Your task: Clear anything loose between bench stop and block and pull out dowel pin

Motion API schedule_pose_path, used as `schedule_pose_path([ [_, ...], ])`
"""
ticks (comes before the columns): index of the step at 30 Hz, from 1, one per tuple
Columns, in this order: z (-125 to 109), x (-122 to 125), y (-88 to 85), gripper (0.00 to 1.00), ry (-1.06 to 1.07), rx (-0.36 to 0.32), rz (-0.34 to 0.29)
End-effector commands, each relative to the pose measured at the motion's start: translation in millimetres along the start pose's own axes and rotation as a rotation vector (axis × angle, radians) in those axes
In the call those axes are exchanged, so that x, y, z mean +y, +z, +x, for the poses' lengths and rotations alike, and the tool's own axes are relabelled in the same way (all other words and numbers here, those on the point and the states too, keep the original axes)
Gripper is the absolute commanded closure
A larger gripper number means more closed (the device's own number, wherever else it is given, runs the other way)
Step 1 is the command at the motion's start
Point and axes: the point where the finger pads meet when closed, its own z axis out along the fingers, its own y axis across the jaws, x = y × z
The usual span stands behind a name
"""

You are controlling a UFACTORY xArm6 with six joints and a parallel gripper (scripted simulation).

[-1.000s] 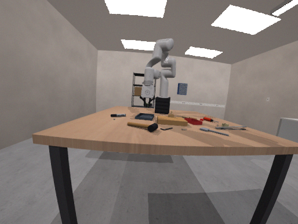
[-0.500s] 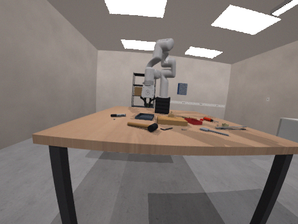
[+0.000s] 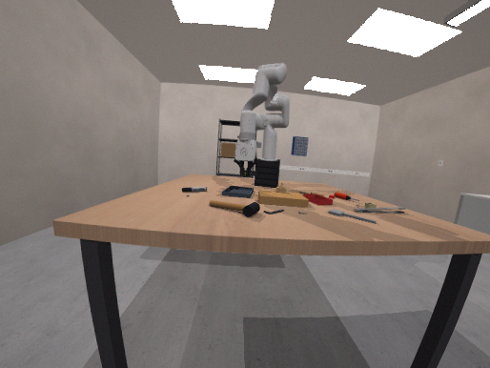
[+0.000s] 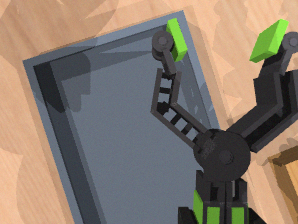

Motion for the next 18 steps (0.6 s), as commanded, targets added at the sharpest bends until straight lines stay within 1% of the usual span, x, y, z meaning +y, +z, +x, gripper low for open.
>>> schedule_pose_path([
  [1, -1, 11, -0.8, 0.73, 0.177, -0.002, 0.019],
  [8, 1, 25, -0.5, 0.73, 0.412, -0.004, 0.018],
  [10, 1, 25, -0.5, 0.73, 0.412, -0.004, 0.018],
  [18, 3, 41, -0.2, 0.73, 0.681, -0.007, 0.018],
])
